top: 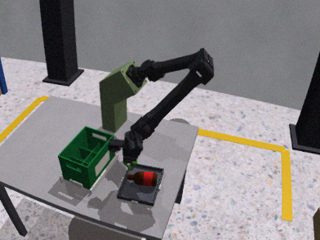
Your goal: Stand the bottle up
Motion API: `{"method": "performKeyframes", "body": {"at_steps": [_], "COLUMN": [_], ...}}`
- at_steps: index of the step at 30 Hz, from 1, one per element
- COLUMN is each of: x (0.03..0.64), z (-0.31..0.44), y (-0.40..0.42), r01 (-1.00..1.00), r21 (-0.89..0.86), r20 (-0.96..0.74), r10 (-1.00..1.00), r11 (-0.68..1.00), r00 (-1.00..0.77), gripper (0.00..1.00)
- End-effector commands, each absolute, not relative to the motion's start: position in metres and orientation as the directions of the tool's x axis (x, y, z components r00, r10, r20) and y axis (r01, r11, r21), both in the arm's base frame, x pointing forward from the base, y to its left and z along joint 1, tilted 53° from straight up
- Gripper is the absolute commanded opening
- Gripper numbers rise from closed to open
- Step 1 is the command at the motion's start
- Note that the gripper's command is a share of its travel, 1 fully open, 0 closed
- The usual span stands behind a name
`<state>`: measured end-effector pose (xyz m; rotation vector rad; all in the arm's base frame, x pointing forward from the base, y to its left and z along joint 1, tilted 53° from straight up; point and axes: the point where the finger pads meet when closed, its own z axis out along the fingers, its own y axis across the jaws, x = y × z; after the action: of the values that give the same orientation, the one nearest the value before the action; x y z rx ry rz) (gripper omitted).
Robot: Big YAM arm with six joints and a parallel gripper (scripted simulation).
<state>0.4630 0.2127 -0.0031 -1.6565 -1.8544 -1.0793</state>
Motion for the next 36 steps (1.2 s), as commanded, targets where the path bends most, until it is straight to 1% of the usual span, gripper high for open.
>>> {"method": "performKeyframes", "body": {"at_steps": [1,16,18,19,21,25,36], "x": [0.468,0.473,0.473,0.481,0.474,0.471,0.477], "z": [-0.005,-0.034,-0.034,-0.022,-0.037,-0.040,-0.032], "y": [0.223,0.258,0.258,0.250,0.261,0.263,0.259], "r01": [0.965,0.966,0.966,0.959,0.966,0.967,0.963], "r21": [0.262,0.258,0.258,0.280,0.257,0.252,0.269], "r20": [0.755,0.756,0.756,0.756,0.756,0.757,0.756], "r10": [0.627,0.627,0.627,0.625,0.627,0.628,0.626], "r11": [-0.023,-0.023,-0.023,-0.044,-0.023,-0.022,-0.032], "r00": [-0.190,-0.187,-0.187,-0.191,-0.186,-0.182,-0.190], "gripper": [0.61,0.61,0.61,0.61,0.61,0.61,0.61]}}
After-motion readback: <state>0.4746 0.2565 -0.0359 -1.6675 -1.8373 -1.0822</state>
